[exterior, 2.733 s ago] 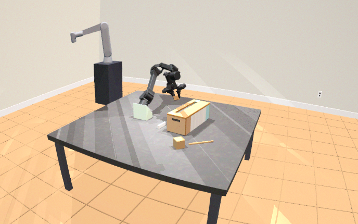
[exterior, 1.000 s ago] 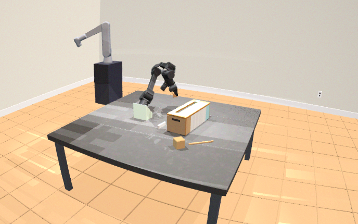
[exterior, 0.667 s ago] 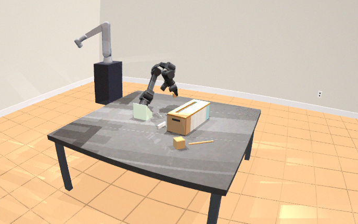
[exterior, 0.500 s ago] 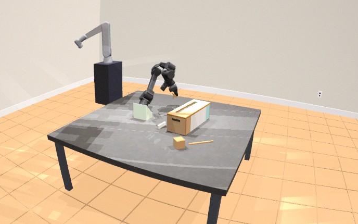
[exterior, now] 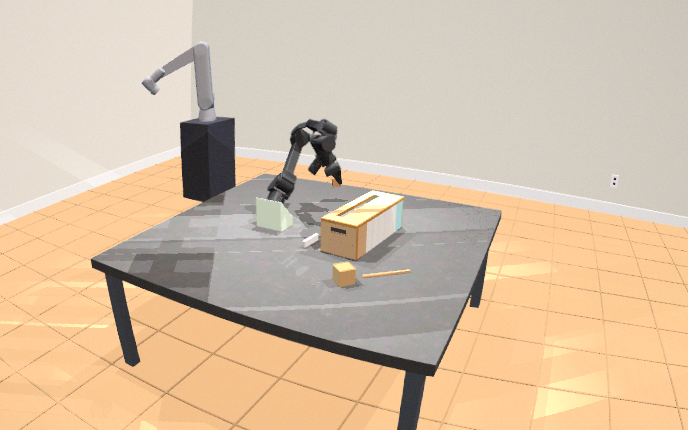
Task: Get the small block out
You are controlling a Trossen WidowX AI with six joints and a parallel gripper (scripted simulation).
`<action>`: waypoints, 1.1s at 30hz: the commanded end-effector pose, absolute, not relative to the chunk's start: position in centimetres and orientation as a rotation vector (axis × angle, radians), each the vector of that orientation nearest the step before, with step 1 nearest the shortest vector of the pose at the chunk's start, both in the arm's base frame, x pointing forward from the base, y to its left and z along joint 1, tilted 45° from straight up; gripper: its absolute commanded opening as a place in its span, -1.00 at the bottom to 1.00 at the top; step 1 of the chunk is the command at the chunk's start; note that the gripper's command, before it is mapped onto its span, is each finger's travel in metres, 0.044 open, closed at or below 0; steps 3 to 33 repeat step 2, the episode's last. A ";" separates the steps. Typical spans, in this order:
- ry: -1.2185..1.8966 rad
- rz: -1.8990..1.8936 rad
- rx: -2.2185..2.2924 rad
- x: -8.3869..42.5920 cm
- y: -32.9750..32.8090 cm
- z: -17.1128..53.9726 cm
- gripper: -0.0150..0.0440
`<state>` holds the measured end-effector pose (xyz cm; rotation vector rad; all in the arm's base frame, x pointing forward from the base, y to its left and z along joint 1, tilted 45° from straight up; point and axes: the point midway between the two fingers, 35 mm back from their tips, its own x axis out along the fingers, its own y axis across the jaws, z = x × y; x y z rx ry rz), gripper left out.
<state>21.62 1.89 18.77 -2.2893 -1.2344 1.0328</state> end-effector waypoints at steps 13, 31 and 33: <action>-1.231 1.026 -2.287 21.7 1.9 18.9 -0.49; -1.231 1.026 -2.287 21.7 1.9 18.9 -0.49; -1.231 1.026 -2.287 21.7 1.9 18.9 -0.49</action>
